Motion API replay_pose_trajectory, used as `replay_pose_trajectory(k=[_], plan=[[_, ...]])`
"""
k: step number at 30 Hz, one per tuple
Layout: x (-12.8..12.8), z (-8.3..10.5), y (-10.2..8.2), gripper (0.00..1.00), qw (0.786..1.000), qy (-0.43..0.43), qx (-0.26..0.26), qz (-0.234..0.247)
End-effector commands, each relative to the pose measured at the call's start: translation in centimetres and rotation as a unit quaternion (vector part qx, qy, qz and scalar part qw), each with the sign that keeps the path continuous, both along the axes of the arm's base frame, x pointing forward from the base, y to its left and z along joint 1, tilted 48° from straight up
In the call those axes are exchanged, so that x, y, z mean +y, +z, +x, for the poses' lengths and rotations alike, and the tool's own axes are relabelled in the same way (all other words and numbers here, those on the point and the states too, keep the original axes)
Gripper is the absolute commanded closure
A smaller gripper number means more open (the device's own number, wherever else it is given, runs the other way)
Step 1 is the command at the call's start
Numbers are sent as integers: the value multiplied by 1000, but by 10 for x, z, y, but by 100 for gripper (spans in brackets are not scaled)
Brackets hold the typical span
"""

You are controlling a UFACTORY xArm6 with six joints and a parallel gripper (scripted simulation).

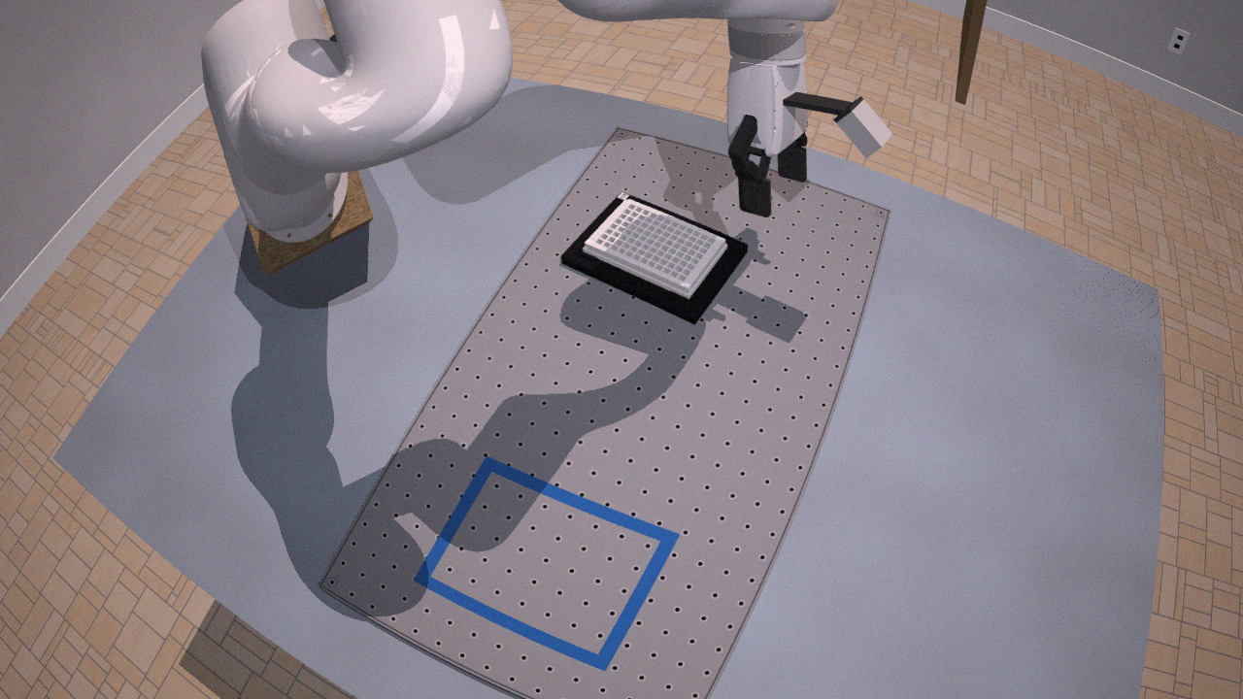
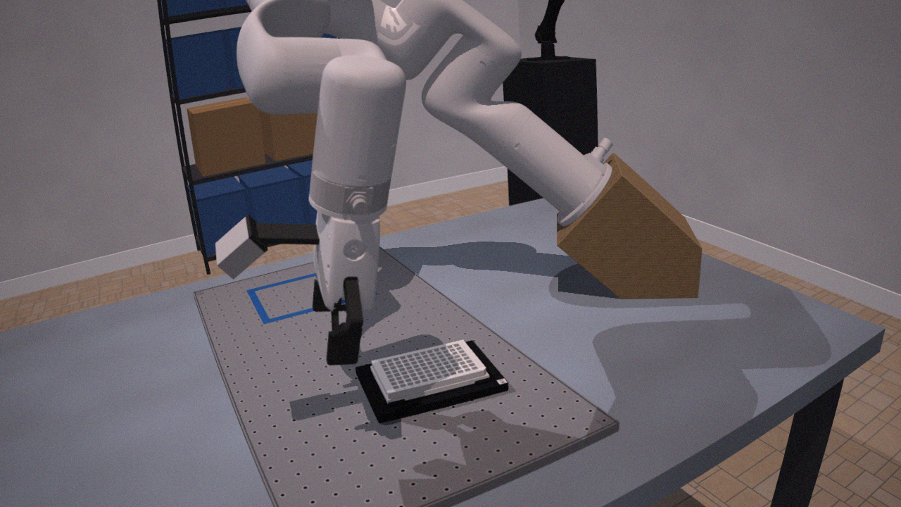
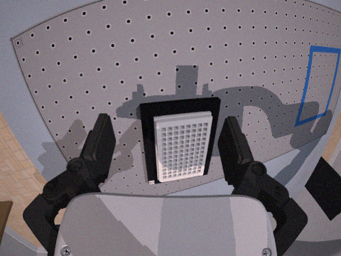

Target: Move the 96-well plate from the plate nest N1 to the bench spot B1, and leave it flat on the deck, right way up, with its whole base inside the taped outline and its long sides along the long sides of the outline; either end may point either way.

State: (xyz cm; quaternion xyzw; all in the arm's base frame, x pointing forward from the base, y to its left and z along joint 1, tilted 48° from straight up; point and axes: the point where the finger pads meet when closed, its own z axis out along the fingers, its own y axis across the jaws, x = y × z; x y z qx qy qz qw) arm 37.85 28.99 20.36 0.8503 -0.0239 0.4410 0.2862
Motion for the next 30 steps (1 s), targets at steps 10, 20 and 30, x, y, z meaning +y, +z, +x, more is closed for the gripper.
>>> replay_pose_trajectory(k=[10, 20, 30], plan=[[-27, -31, -26, 0, 998, 21, 43, 37], [-46, -56, -47, 0, 993, 34, 84, 71], [-63, -79, -66, 0, 990, 40, 103, 89]])
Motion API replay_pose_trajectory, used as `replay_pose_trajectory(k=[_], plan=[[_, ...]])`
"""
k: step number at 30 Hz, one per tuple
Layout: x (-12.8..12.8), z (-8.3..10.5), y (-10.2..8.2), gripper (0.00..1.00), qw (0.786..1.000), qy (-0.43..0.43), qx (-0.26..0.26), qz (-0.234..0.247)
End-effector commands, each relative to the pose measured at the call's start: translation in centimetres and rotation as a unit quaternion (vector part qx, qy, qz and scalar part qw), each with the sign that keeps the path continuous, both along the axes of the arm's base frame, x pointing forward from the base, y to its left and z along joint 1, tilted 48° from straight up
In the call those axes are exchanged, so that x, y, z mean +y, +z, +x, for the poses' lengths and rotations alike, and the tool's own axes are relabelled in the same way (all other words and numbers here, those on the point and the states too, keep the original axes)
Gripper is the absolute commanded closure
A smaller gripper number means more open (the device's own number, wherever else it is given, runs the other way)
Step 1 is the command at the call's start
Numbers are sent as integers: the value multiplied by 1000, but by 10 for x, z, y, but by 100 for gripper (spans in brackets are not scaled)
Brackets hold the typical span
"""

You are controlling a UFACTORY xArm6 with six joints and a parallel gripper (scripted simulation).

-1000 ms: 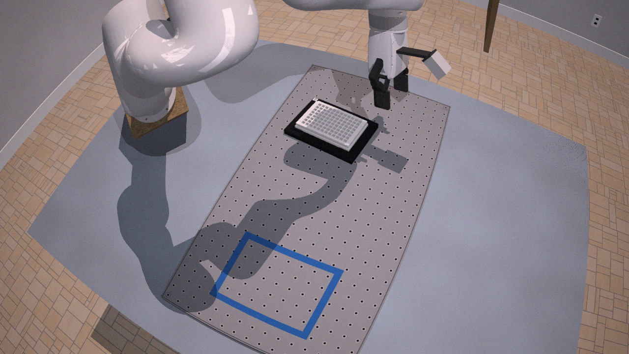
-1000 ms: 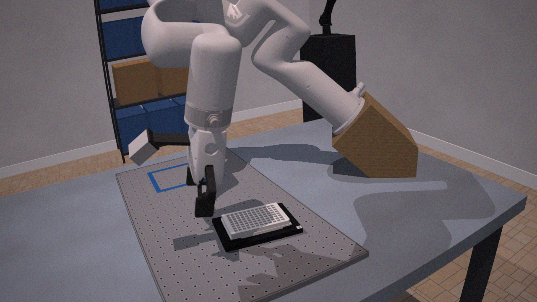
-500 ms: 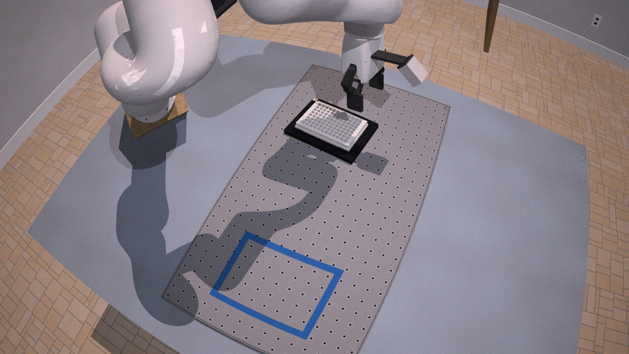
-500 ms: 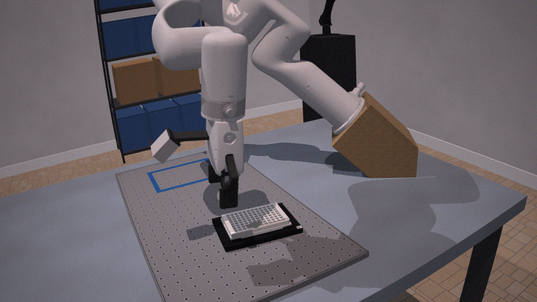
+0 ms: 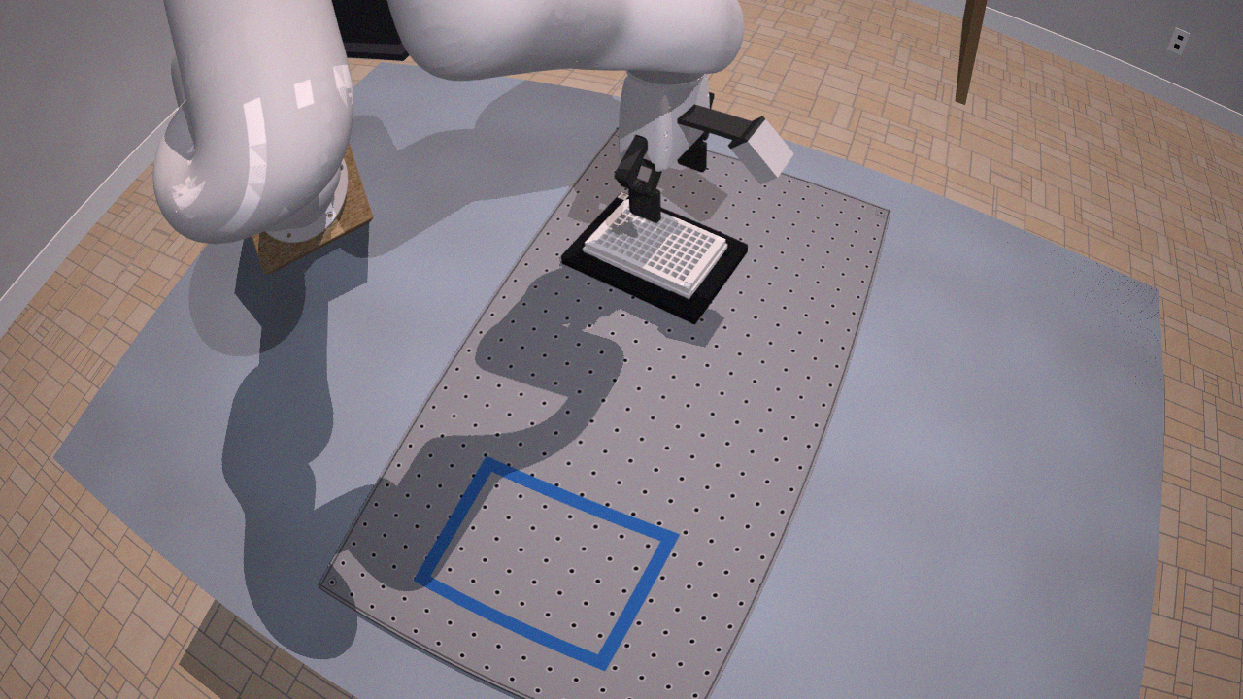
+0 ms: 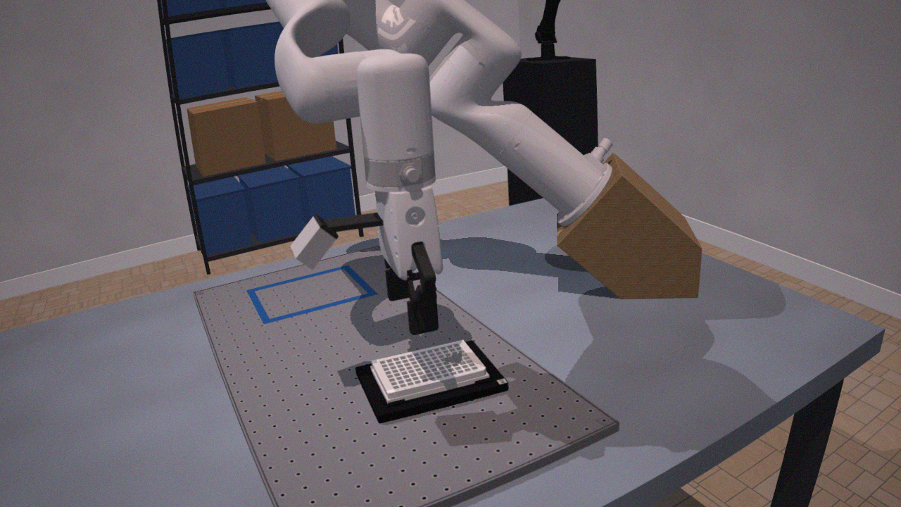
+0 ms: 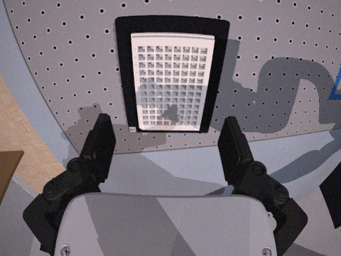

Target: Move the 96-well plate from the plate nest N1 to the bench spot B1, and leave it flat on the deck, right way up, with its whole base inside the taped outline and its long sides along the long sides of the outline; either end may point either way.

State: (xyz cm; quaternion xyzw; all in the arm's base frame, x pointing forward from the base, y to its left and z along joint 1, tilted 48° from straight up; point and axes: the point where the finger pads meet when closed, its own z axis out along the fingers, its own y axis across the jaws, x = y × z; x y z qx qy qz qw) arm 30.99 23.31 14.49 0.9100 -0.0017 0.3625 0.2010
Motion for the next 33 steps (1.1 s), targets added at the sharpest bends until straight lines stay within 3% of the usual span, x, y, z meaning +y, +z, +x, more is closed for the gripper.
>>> replay_pose_trajectory(k=[1, 16, 33], plan=[[-6, -10, -7, 0, 1000, 4, 6, 7], [-6, -10, -7, 0, 1000, 4, 6, 7], [-15, 6, -24, 0, 1000, 4, 6, 7]])
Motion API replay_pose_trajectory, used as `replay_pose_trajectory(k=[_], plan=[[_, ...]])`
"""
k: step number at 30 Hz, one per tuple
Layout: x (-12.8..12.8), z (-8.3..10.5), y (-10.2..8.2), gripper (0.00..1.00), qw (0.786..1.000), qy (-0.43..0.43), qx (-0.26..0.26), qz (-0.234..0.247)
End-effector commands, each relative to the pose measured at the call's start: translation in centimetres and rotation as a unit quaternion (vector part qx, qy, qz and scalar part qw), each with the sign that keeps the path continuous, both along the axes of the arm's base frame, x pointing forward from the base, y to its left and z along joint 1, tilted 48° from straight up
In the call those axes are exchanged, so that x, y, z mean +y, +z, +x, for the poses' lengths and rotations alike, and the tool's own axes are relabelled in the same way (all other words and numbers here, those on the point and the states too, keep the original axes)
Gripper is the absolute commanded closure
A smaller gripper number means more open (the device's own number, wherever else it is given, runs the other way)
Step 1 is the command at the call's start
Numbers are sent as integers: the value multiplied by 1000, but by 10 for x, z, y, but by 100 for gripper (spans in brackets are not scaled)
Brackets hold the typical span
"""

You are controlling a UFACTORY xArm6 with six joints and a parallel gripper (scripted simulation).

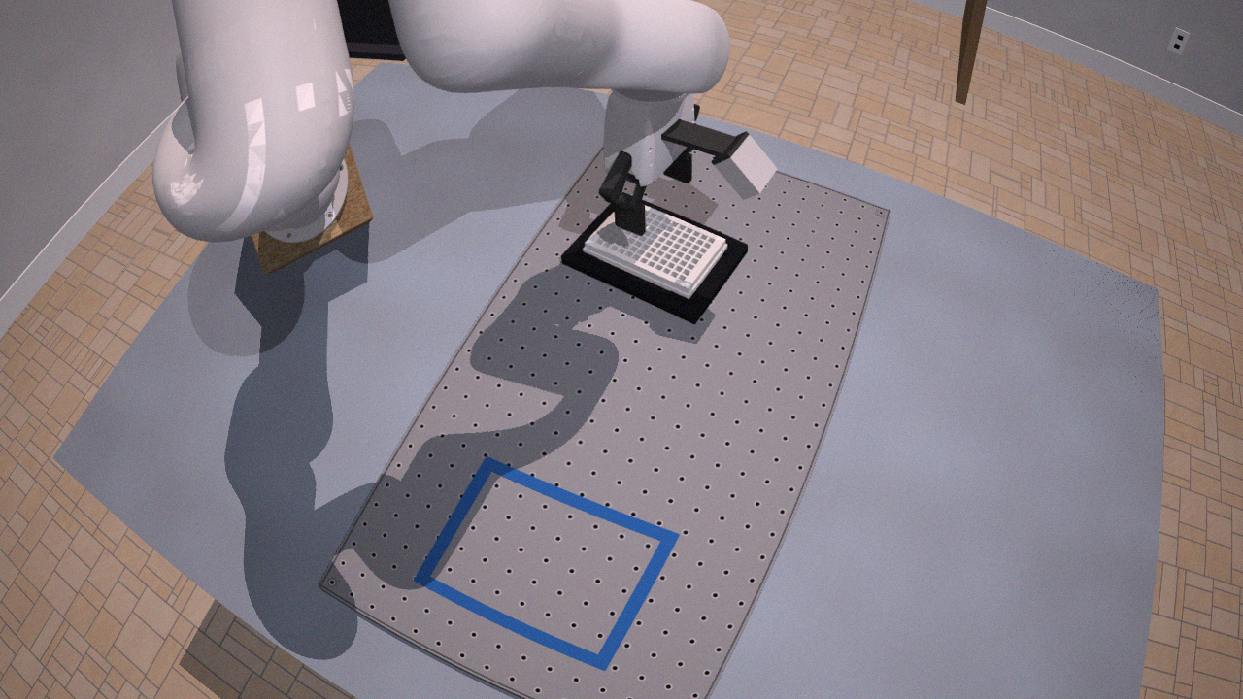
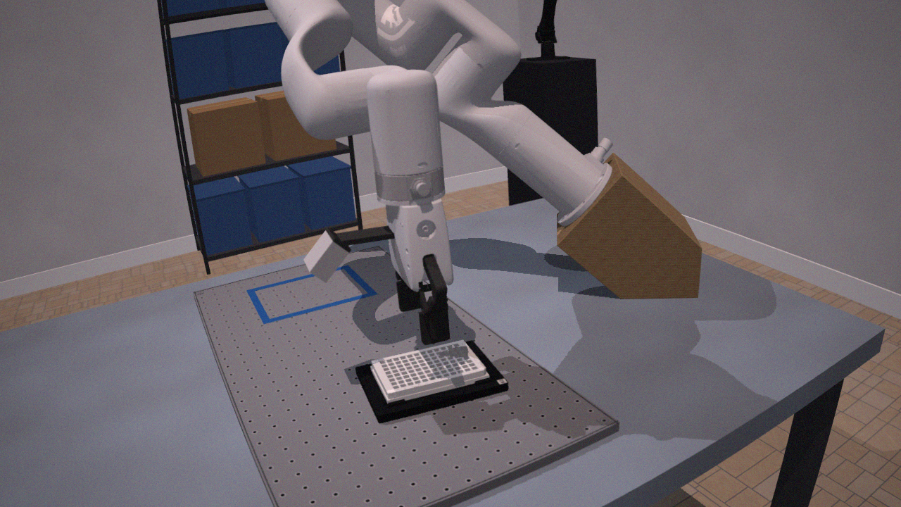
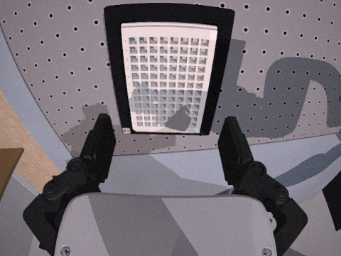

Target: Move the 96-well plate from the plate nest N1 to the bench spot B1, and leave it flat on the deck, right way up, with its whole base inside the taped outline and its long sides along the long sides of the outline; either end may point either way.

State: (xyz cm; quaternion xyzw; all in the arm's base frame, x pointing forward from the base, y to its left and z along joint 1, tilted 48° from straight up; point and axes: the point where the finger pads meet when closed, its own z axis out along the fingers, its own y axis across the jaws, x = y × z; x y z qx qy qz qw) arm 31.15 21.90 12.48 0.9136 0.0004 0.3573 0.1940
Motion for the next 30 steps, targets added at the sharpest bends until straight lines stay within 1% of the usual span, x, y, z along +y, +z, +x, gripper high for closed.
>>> replay_pose_trajectory(k=[1, 23, 30], plan=[[-2, 5, -5, 0, 1000, 1, -1, 1], [-14, 27, -27, 0, 1000, 1, -1, 1], [-14, 28, -28, 0, 1000, 1, -1, 1]])
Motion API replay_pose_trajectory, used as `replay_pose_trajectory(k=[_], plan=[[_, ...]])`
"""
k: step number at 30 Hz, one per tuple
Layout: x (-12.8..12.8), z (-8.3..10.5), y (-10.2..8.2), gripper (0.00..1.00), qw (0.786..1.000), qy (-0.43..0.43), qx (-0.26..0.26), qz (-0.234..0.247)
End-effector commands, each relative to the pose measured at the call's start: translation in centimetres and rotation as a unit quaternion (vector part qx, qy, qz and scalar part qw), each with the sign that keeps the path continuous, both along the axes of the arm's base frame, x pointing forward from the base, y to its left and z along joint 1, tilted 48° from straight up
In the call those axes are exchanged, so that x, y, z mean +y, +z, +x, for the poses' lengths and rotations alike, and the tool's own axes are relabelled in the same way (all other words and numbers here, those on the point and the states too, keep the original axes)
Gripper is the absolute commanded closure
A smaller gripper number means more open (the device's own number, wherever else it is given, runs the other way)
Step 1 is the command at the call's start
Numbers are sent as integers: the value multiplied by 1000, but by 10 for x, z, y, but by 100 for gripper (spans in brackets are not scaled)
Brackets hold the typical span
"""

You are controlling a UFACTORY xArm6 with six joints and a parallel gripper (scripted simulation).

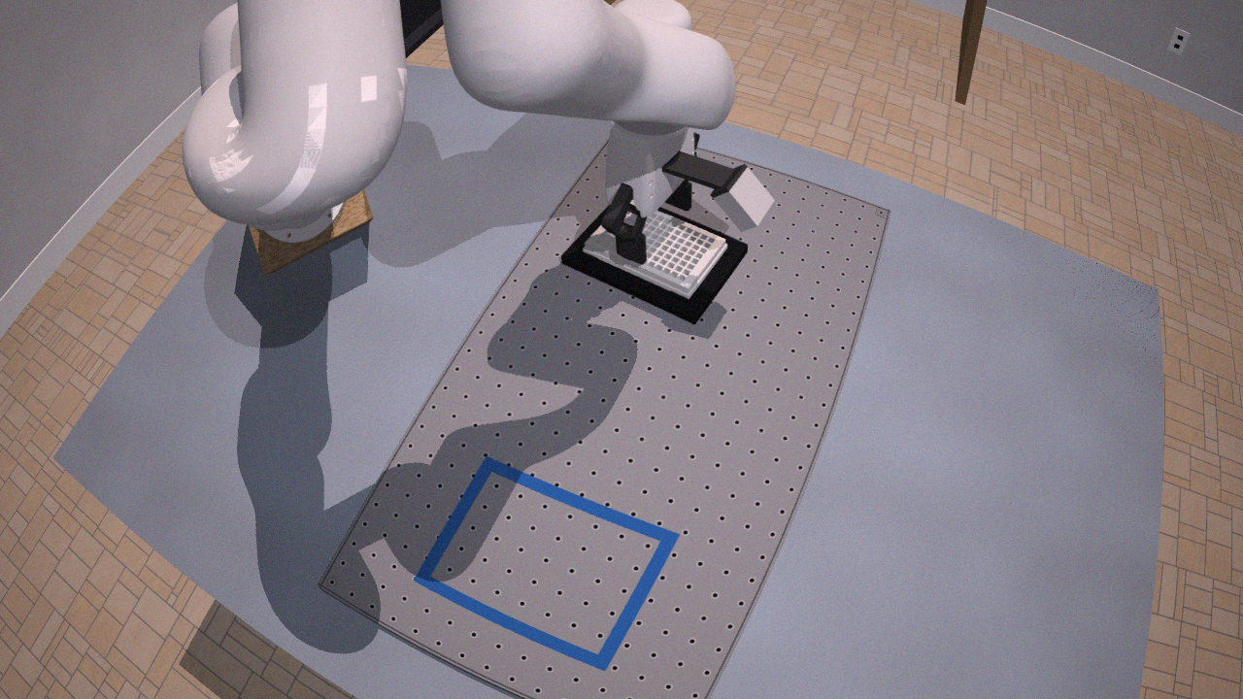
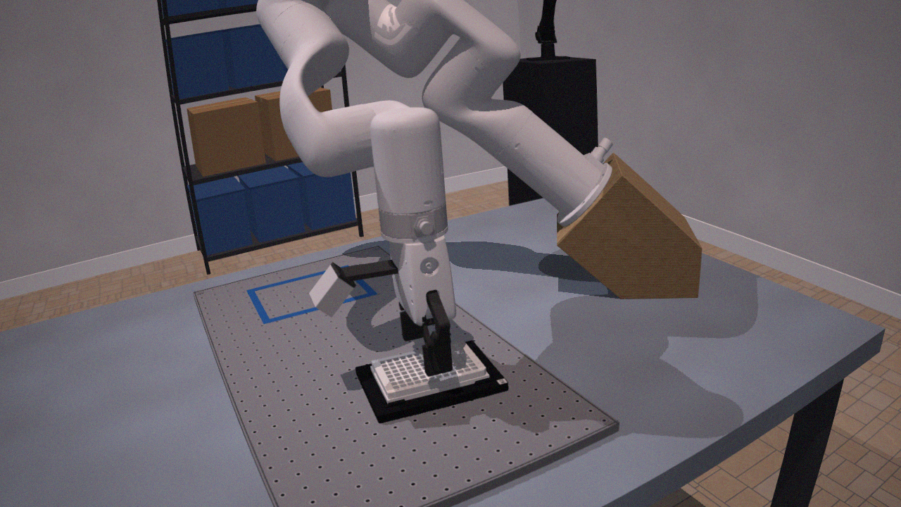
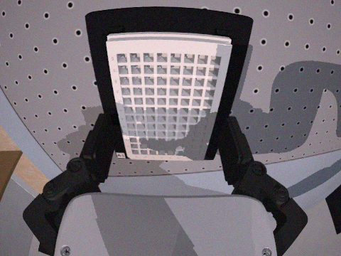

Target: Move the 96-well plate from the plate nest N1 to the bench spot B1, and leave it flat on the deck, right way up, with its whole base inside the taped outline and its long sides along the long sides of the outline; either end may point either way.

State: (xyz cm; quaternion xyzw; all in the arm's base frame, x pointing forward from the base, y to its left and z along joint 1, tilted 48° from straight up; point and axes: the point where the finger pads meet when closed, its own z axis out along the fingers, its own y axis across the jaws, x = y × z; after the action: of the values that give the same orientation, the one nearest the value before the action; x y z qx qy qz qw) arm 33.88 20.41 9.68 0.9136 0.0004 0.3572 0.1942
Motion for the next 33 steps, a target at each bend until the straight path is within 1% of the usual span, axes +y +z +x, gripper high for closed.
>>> replay_pose_trajectory(k=[1, 33], plan=[[1, 1, 0, 0, 1000, 1, -1, 1], [-4, 10, -10, 0, 1000, 1, -1, 1]])
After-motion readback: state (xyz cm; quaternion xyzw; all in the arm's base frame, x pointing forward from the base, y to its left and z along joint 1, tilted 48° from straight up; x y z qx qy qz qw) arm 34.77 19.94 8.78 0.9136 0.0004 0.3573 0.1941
